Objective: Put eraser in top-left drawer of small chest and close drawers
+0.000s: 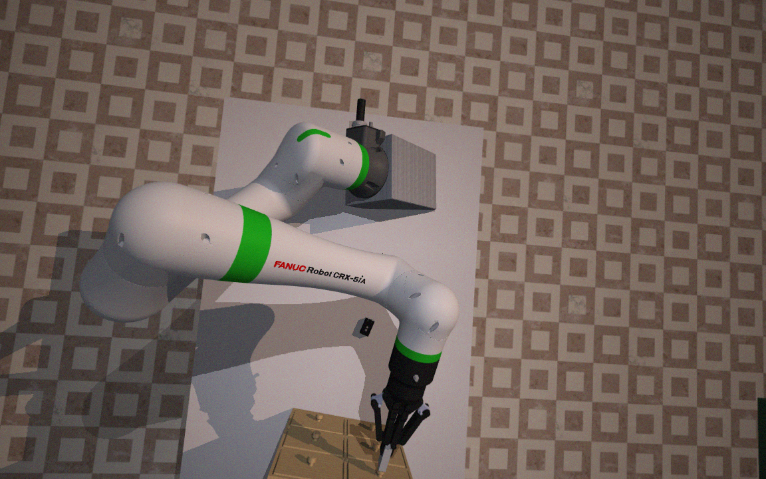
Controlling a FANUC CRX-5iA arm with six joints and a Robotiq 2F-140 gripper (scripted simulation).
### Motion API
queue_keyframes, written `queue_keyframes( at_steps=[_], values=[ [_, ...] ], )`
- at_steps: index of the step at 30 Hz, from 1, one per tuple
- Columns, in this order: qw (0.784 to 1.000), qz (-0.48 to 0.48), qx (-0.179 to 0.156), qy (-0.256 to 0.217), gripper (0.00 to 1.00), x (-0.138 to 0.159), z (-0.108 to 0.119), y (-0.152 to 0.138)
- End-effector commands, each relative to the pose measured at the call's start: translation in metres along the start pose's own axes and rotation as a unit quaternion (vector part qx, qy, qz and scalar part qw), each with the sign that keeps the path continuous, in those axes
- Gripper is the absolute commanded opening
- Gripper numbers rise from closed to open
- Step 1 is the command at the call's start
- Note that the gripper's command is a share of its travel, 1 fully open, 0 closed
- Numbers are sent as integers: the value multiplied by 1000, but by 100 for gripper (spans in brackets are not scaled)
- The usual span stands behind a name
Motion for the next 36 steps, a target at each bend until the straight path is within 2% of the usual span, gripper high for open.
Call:
queue_keyframes(
  at_steps=[1, 5, 14, 24, 32, 36],
  values=[
    [1000, 0, 0, 0, 0, 0, 2, 0],
    [1000, 0, 0, 0, 0, 2, 7, 0],
    [1000, 0, 0, 0, 0, 15, 44, 3],
    [1000, 0, 0, 0, 0, 16, 51, 4],
    [1000, 0, 0, 0, 0, 15, 90, 3],
    [1000, 0, 0, 0, 0, 15, 100, 3]
  ],
)
Point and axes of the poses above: the point where the finger pads meet when closed, its own z axis back along the fingers, its own y axis across the jaws, x = y × z, the point moved 9 cm from there along z, back along the fingers, and after that the axes turned 13 degrees about -z, right-handed, at the moved point
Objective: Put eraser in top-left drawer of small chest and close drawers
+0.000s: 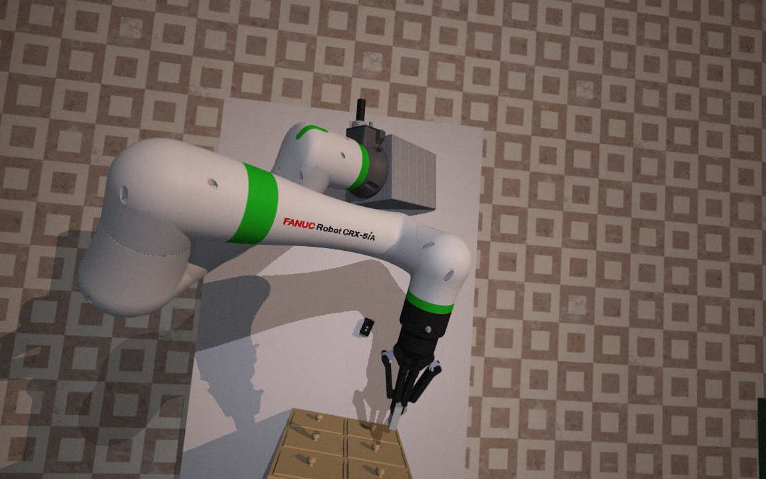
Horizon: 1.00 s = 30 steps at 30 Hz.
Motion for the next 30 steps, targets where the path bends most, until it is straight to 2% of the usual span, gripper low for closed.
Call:
queue_keyframes(
  at_steps=[1, 7, 11, 15, 18, 20, 22, 30],
  values=[
    [1000, 0, 1, -1, 0, -1, 8, 0],
    [1000, 0, 2, -3, 0, -2, 8, 0],
    [999, 1, 11, -30, 0, -10, 12, -2],
    [995, 0, 26, -98, 0, -28, 25, -6],
    [983, -1, 44, -176, 0, -50, 39, -11],
    [983, -1, 44, -176, 0, -50, 39, -11],
    [969, -1, 58, -241, 0, -67, 50, -15],
    [931, -10, 53, -360, 0, -108, 96, -20]
  ],
)
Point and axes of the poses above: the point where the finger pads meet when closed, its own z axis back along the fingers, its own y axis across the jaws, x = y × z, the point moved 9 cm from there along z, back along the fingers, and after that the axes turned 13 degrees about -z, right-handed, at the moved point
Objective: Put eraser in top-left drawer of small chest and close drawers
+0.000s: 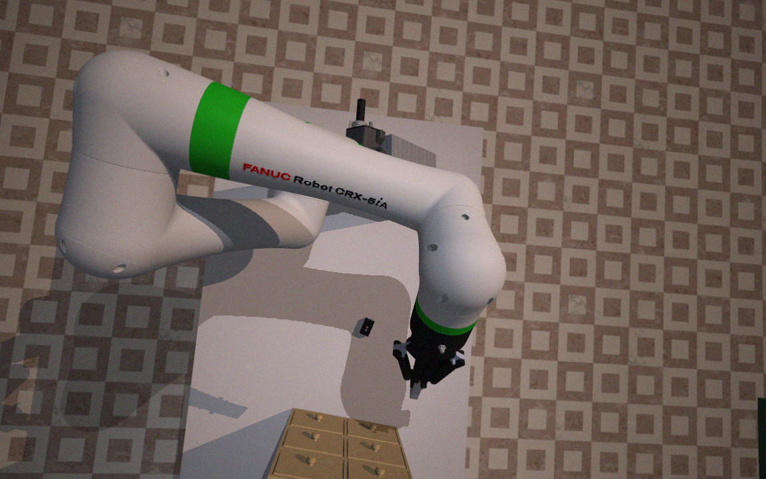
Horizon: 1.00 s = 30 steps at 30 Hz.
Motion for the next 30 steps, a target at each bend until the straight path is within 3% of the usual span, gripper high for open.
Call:
queue_keyframes(
  at_steps=[1, 5, 7, 8, 14, 30],
  values=[
    [990, -4, 55, -127, 0, -29, 34, -1],
    [979, -8, 65, -193, 0, -40, 42, -3],
    [979, -8, 65, -193, 0, -40, 42, -3],
    [968, -11, 80, -239, 0, -48, 39, -5],
    [937, -12, 127, -325, 0, -61, 30, -13],
    [934, -12, 132, -331, 0, -62, 29, -14]
  ],
)
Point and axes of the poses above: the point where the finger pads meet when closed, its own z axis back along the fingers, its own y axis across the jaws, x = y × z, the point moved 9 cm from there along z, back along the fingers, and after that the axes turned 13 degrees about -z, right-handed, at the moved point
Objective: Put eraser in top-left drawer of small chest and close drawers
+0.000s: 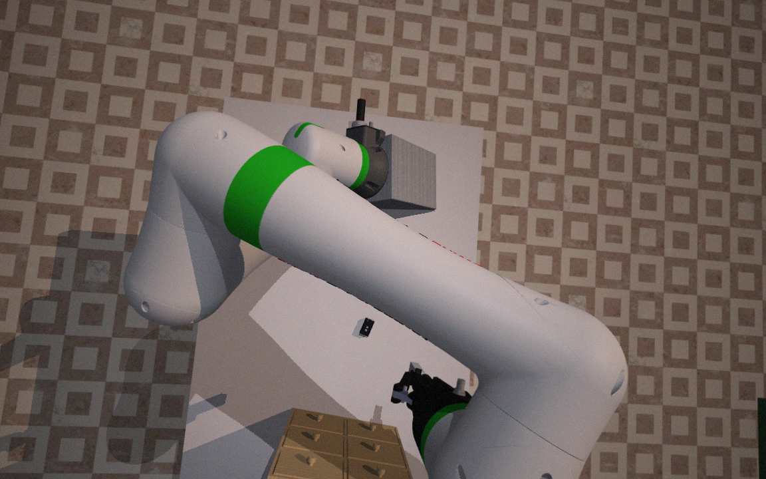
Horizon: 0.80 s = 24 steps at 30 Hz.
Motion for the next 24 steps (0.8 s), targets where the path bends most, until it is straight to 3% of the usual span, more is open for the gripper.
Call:
queue_keyframes(
  at_steps=[1, 2, 24],
  values=[
    [1000, 0, 0, 0, 0, 0, 0, 0],
    [1000, 0, 0, 0, 100, 0, 0, 0],
    [1000, 0, 0, 0, 100, 0, 0, 0]
  ],
)
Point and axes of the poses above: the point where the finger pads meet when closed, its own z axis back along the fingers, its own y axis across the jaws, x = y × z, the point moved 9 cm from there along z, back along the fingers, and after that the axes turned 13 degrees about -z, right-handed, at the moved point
